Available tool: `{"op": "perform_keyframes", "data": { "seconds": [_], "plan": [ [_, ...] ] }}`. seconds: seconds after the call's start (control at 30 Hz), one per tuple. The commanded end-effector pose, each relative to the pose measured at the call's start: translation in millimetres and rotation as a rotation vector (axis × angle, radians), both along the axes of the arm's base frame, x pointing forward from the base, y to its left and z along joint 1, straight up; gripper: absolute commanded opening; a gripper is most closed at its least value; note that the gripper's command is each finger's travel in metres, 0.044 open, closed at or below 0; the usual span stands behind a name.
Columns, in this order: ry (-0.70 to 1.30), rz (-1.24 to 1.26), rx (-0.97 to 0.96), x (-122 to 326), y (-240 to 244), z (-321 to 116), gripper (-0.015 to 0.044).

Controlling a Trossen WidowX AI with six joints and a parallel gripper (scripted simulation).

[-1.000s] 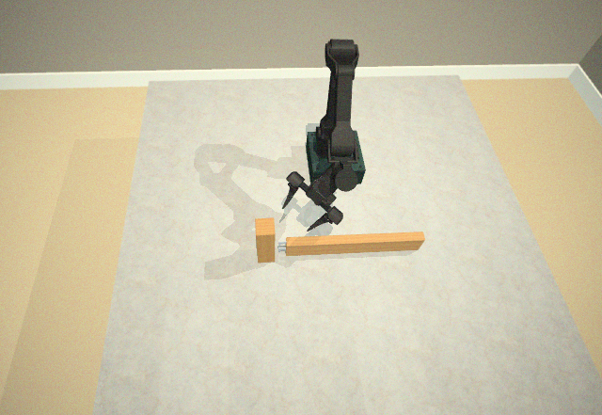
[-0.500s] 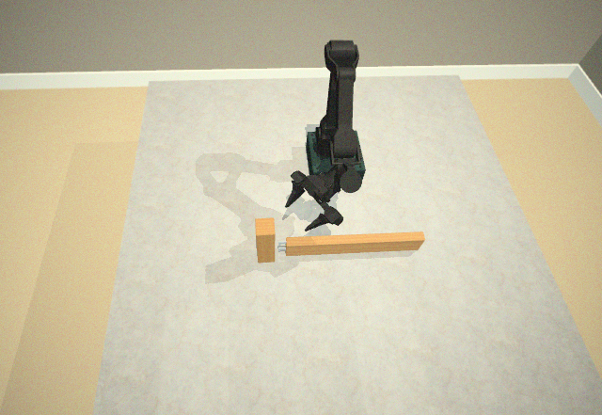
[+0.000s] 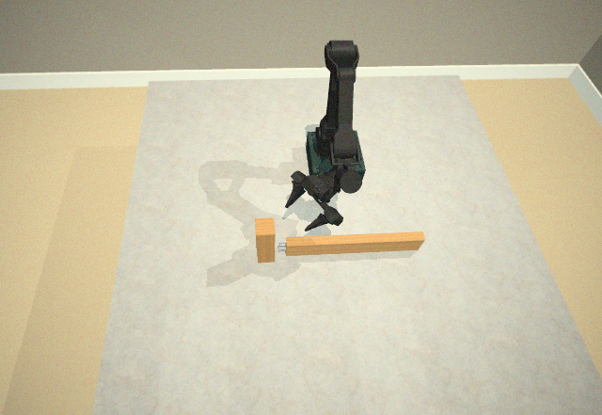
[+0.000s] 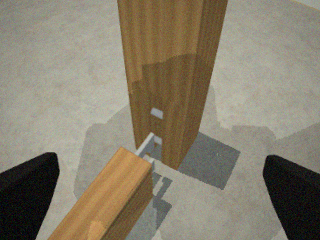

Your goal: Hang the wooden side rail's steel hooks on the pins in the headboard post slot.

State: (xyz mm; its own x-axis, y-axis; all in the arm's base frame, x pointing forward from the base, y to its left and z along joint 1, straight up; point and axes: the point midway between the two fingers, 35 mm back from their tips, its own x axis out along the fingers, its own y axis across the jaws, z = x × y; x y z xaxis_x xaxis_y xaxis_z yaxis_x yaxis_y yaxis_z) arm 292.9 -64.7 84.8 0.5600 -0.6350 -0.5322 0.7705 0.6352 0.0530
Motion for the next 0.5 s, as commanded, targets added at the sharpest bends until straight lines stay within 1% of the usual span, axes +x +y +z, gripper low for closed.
{"op": "perform_keyframes", "data": {
  "seconds": [0.0,0.03,0.1,0.3,0.47],
  "plan": [
    [-0.003,-0.005,0.0,-0.2,-0.4,-0.2,0.044],
    [0.01,0.004,-0.005,0.5,-0.1,-0.3,0.044],
    [0.11,0.078,-0.043,5.7,2.3,-1.1,0.044],
    [0.536,0.456,-0.196,25.2,13.1,-3.8,0.044],
    [0.834,0.815,-0.301,35.9,22.2,-4.1,0.044]
  ]
}}
